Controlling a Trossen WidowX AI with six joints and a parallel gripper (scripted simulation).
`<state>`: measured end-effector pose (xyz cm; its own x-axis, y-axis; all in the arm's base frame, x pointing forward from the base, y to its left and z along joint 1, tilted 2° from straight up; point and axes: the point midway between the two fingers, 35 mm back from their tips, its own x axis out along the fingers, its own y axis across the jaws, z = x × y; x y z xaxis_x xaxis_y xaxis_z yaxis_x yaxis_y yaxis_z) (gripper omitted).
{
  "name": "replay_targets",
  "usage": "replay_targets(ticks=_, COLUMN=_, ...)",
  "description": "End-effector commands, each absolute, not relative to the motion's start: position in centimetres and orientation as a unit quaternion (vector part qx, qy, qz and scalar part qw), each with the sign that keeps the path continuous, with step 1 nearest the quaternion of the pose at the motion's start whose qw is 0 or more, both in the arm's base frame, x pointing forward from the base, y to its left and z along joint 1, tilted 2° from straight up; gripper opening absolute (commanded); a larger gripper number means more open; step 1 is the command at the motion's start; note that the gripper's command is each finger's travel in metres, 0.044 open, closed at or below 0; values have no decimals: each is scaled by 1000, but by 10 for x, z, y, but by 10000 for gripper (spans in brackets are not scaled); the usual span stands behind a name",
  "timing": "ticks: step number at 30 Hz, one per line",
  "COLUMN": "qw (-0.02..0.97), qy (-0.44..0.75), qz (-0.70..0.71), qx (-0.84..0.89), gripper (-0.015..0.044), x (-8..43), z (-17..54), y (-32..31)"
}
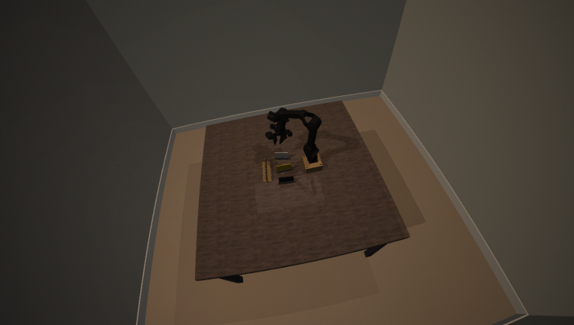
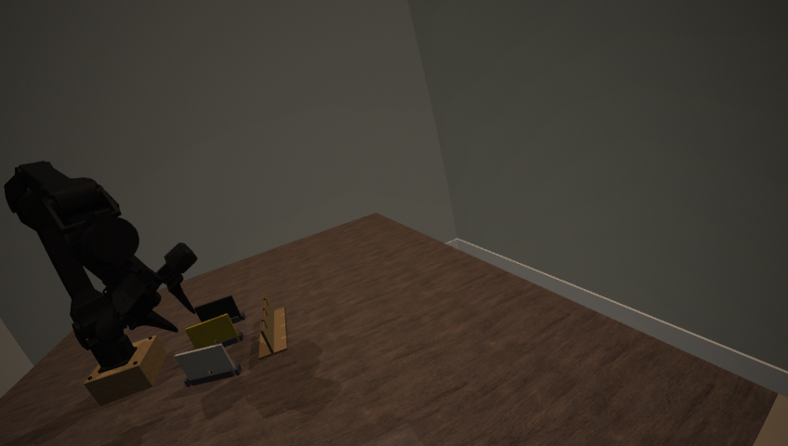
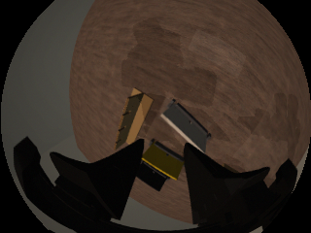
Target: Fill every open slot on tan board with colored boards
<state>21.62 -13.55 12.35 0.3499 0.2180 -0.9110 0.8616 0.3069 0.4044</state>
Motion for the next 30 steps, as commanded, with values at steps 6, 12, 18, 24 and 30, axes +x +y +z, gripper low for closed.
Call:
replay_targets(ticks=6, qw=719, qy=686, qz=-71, qx=79, gripper=189, x=184, z=151, y=-102)
replay_targets(ticks=12, qw=719, qy=686, qz=-71, qx=79, gripper=189, x=184, z=151, y=-102)
replay_targets(ticks=18, qw=719, qy=686, qz=-71, qx=79, gripper=189, x=184, z=144, y=-102)
replay_targets(ticks=24, qw=719, qy=686, qz=-71, qx=79, gripper=189, x=184, z=86, y=-100)
replay_targets(ticks=30, qw=719, qy=686, qz=-70, qx=79, gripper=189, x=184, z=79, y=-98)
